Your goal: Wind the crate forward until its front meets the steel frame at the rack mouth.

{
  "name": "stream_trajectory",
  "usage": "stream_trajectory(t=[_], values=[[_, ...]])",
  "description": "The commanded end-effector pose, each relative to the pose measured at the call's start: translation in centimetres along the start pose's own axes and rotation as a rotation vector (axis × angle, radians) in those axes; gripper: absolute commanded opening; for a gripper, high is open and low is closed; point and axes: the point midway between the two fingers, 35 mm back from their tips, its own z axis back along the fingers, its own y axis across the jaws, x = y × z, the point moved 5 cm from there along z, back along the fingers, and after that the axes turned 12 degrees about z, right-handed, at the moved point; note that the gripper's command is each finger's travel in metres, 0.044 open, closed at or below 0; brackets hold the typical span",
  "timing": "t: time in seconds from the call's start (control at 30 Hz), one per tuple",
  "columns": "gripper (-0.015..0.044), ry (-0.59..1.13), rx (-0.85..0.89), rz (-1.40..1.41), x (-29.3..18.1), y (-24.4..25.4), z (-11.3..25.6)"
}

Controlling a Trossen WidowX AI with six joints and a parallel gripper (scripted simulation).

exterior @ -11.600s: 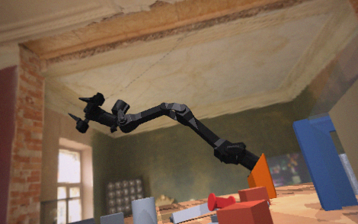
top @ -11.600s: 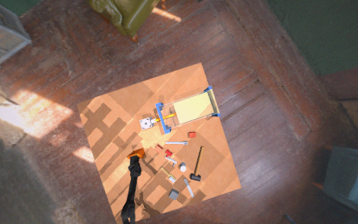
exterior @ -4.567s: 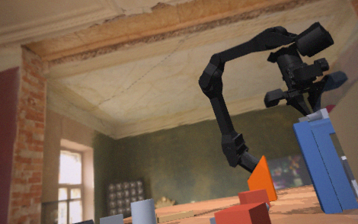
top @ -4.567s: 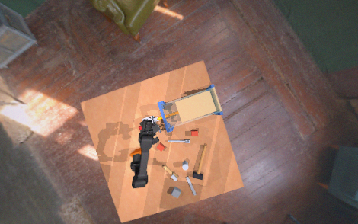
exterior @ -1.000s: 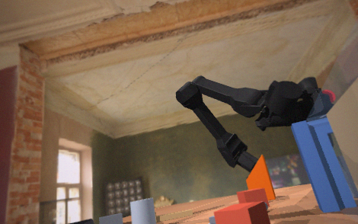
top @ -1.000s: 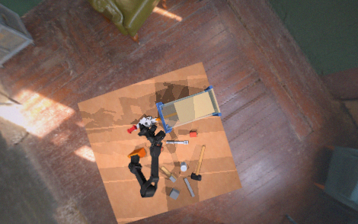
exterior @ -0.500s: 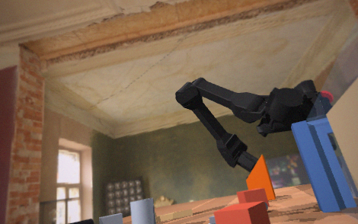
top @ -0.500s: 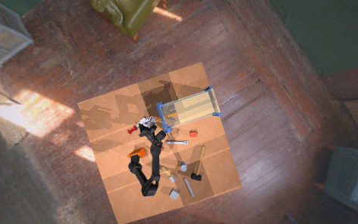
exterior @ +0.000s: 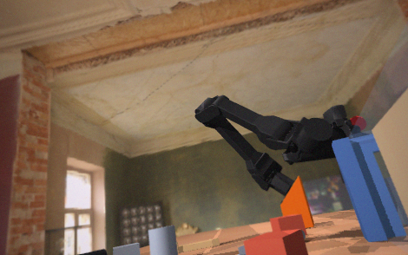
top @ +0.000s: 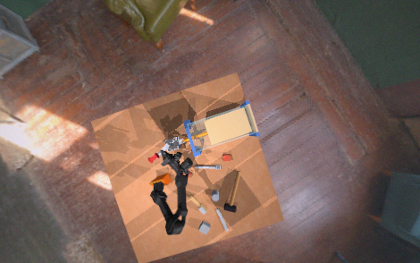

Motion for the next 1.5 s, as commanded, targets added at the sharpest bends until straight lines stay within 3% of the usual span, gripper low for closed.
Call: stream_trajectory(t=[0.0,1.47], values=[[0.0000,-0.007,0.022,0.028,-0.3,-0.4,0.0],[0.0000,-0.008,0.026,0.034,-0.6,-3.3,0.4]])
